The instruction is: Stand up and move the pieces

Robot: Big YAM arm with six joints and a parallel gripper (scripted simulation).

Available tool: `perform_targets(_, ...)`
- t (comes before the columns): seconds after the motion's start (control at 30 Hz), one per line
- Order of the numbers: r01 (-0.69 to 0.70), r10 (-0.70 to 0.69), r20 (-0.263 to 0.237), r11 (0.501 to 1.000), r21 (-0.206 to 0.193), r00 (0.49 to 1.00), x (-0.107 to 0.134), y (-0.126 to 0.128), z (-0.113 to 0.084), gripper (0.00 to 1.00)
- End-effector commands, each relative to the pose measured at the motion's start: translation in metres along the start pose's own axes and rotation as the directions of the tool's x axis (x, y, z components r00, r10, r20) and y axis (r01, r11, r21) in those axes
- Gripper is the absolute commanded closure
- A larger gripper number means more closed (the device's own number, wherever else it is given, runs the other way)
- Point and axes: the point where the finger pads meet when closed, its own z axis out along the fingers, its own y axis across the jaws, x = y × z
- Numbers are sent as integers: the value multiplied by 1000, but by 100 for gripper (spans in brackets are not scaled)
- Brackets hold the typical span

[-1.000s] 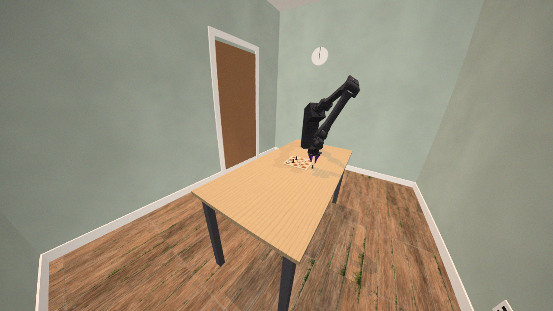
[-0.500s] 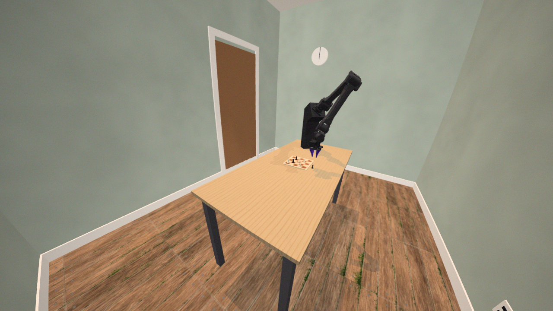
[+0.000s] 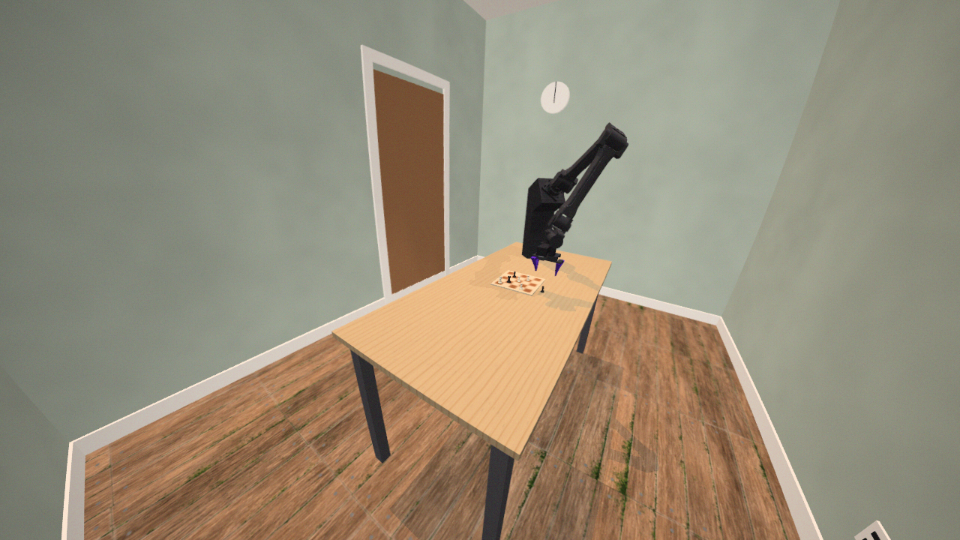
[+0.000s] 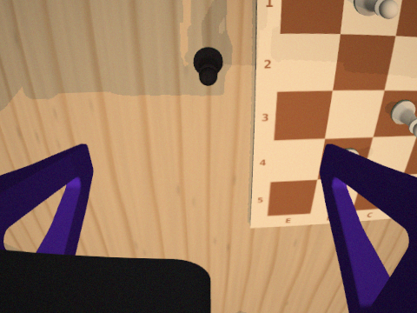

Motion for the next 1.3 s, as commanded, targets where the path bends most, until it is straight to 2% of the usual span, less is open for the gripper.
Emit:
perform_targets(0.0, 3, -3, 6, 1000, 2, 1000, -2, -2, -4, 0)
perform_targets(0.2, 3, -3, 6, 1000, 2, 1000, -2, -2, -4, 0)
perform_targets(0.23, 7, -7, 10, 1000, 6, 1000, -2, -10, -2, 0)
perform_targets(0.3, 7, -7, 10, 1000, 6, 1000, -2, -10, -2, 0)
perform_targets(0.37, 47, -47, 8, 999, 12, 999, 10, -37, 1, 0)
perform_targets(0.4, 88, -88, 4, 996, 14, 996, 24, -59, 1, 0)
perform_targets(0.43, 88, -88, 4, 996, 14, 996, 24, -59, 1, 0)
perform_targets(0.47, 132, -132, 1, 991, 15, 991, 37, -77, 0, 0)
perform_targets(0.53, 132, -132, 1, 991, 15, 991, 39, -81, 0, 0)
perform_targets(0.6, 201, -201, -2, 980, 15, 980, 65, -113, -4, 0)
perform_targets(0.67, 217, -217, -3, 976, 14, 976, 71, -120, -6, 0)
perform_targets(0.7, 226, -226, -12, 974, 2, 974, 75, -113, -2, 67)
perform_targets(0.73, 255, -255, 16, 967, -14, 967, 63, -97, -5, 67)
perform_targets(0.77, 263, -263, 28, 965, -17, 964, 55, -94, -4, 67)
perform_targets(0.87, 263, -263, 28, 965, -17, 964, 55, -94, -4, 67)
perform_targets(0.93, 247, -247, 44, 969, 8, 968, 47, -106, -10, 67)
perform_targets(0.97, 240, -240, 32, 971, 10, 970, 52, -111, -7, 67)
perform_targets(1.0, 223, -222, -10, 975, 9, 975, 71, -115, -2, 67)
perform_targets(1.03, 219, -219, -31, 976, 3, 975, 81, -113, -1, 67)
perform_targets(1.1, 220, -220, -32, 976, 2, 975, 81, -112, -1, 67)
perform_targets(1.27, 232, -232, 5, 973, 0, 973, 63, -105, -5, 67)
